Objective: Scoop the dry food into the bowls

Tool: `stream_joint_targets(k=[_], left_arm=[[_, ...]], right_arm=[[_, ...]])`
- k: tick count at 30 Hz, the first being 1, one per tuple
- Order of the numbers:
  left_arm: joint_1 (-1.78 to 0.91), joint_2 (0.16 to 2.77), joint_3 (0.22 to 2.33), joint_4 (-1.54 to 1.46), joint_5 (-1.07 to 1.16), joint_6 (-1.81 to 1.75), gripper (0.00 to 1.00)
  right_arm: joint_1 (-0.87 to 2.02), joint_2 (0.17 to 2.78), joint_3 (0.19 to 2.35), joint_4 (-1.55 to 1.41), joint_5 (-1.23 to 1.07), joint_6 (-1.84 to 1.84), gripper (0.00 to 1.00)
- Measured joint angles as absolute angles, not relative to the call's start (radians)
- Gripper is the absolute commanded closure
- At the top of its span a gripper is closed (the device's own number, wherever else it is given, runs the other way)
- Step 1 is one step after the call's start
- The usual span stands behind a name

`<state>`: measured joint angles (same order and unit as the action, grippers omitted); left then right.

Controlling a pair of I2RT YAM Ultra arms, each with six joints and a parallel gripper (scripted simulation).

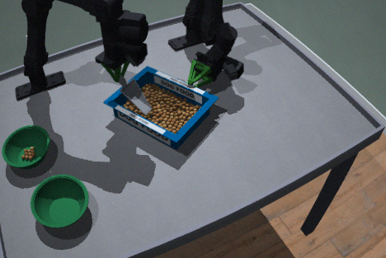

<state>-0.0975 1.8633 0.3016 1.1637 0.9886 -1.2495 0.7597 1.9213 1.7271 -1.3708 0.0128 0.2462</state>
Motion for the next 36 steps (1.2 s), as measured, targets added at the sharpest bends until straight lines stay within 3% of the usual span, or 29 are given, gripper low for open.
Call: stream_joint_targets(k=[36], left_arm=[[-0.135,1.892,0.329,1.214,0.945,-1.271,0.74]], right_arm=[[0.825,1.757,1.603,-1.292,0.056,0.306,1.00]])
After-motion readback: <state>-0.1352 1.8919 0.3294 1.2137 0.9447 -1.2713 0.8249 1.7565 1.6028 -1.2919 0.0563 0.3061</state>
